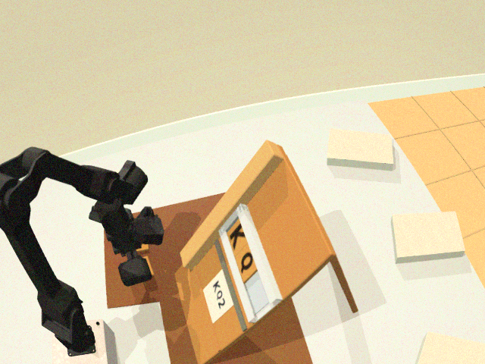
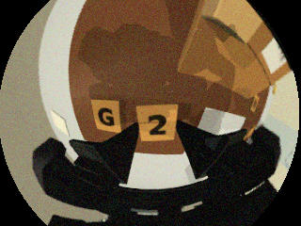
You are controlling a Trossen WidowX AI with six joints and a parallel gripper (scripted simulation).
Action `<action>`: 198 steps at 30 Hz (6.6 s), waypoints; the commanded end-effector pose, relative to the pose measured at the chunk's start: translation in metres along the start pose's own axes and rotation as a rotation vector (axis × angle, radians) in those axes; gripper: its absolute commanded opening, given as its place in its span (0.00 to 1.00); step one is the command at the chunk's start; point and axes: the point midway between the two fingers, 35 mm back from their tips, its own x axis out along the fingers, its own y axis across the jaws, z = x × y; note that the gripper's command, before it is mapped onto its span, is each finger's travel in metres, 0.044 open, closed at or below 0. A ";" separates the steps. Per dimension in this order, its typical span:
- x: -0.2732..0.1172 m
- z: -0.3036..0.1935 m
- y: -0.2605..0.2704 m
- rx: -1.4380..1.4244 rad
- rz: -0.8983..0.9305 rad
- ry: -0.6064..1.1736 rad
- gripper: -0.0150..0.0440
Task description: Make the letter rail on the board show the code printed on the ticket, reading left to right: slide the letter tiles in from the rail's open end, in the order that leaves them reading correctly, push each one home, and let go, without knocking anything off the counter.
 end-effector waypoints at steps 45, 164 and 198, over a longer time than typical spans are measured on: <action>-0.015 -0.004 -0.003 0.004 0.004 -0.006 0.25; -0.197 0.145 -0.308 0.135 0.088 -0.870 0.25; -0.151 0.143 -0.378 0.107 -0.079 -0.857 0.25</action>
